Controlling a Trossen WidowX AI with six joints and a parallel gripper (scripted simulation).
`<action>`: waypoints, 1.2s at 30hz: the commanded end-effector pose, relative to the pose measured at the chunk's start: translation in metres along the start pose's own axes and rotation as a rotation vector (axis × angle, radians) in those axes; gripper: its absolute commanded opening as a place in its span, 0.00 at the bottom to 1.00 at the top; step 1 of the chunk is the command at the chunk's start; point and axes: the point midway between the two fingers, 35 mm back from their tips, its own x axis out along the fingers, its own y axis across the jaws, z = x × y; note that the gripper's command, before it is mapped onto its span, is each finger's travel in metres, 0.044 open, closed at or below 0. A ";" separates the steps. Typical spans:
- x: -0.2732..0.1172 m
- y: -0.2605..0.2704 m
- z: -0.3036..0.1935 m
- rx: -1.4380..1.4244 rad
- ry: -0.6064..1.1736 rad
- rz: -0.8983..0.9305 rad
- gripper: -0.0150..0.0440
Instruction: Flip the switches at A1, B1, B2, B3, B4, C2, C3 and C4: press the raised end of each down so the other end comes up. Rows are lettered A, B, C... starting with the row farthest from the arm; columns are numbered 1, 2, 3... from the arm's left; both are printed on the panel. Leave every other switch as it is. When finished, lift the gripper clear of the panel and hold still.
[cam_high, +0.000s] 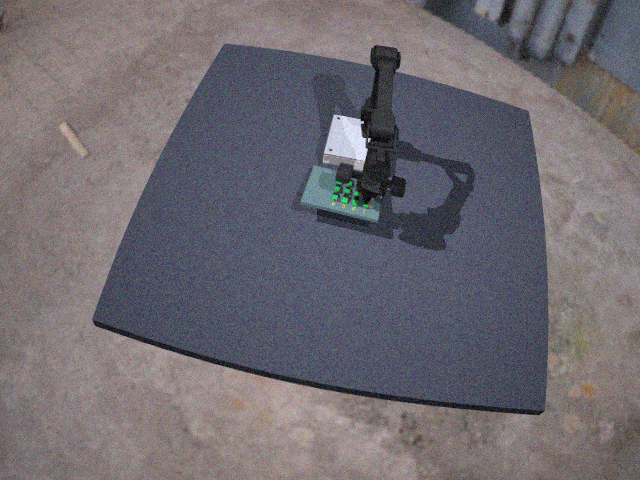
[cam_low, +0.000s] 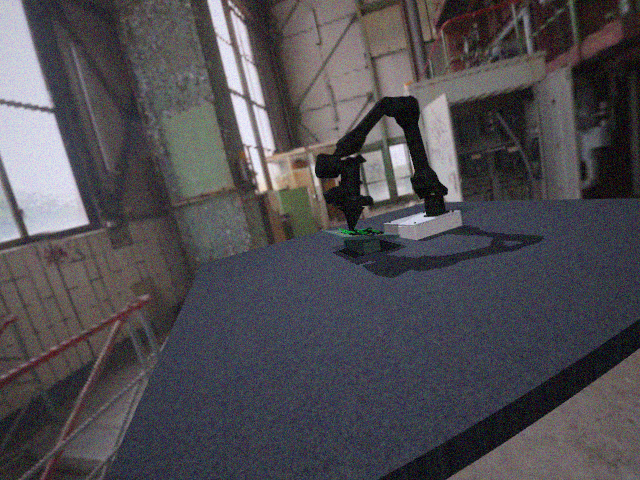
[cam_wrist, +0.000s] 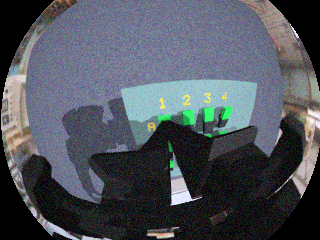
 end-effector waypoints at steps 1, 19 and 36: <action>0.002 0.000 0.000 -0.003 0.001 -0.001 0.25; 0.004 0.000 0.000 -0.003 0.001 -0.001 0.25; 0.006 0.000 0.000 -0.003 0.001 -0.001 0.25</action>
